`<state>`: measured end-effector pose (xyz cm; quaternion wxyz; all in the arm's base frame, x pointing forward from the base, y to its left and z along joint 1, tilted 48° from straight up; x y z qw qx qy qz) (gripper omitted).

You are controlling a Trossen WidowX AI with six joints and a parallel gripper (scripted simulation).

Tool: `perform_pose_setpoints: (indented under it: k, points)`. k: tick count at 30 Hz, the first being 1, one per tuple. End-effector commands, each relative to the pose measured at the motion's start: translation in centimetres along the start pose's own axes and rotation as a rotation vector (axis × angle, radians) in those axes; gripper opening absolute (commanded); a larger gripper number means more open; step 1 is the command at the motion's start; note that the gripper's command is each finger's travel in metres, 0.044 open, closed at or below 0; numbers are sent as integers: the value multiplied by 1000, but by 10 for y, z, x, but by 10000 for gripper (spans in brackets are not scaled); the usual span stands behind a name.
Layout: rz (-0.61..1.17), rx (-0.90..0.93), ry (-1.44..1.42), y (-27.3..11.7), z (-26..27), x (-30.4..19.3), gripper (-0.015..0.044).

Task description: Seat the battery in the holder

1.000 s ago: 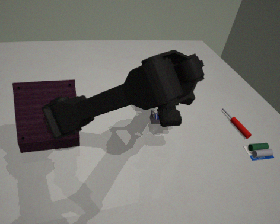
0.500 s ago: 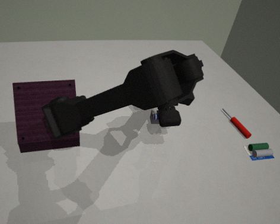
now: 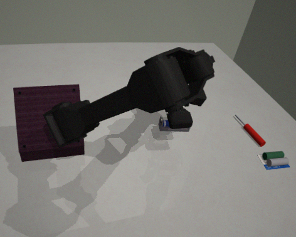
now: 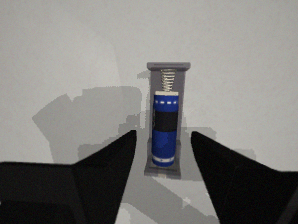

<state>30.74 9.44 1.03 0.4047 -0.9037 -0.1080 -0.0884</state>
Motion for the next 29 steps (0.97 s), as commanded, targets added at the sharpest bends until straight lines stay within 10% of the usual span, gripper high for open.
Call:
perform_pose_setpoints:
  k: [1, 6, 29]
  points:
    - [-8, 11, 11, -24, 5, 7, 307]
    - [-7, 11, 16, -65, 7, 11, 438]
    - [-7, 11, 17, -66, 9, 11, 440]
Point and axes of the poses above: the point midway between the two fingers, 35 mm back from their tips, its own y axis out along the fingers, its own z axis across the jaws, x = y × z, the point moved 6 cm from there along -y, back along the fingers, and after that the axes turned 1 degree about y, right-handed, at the moved point
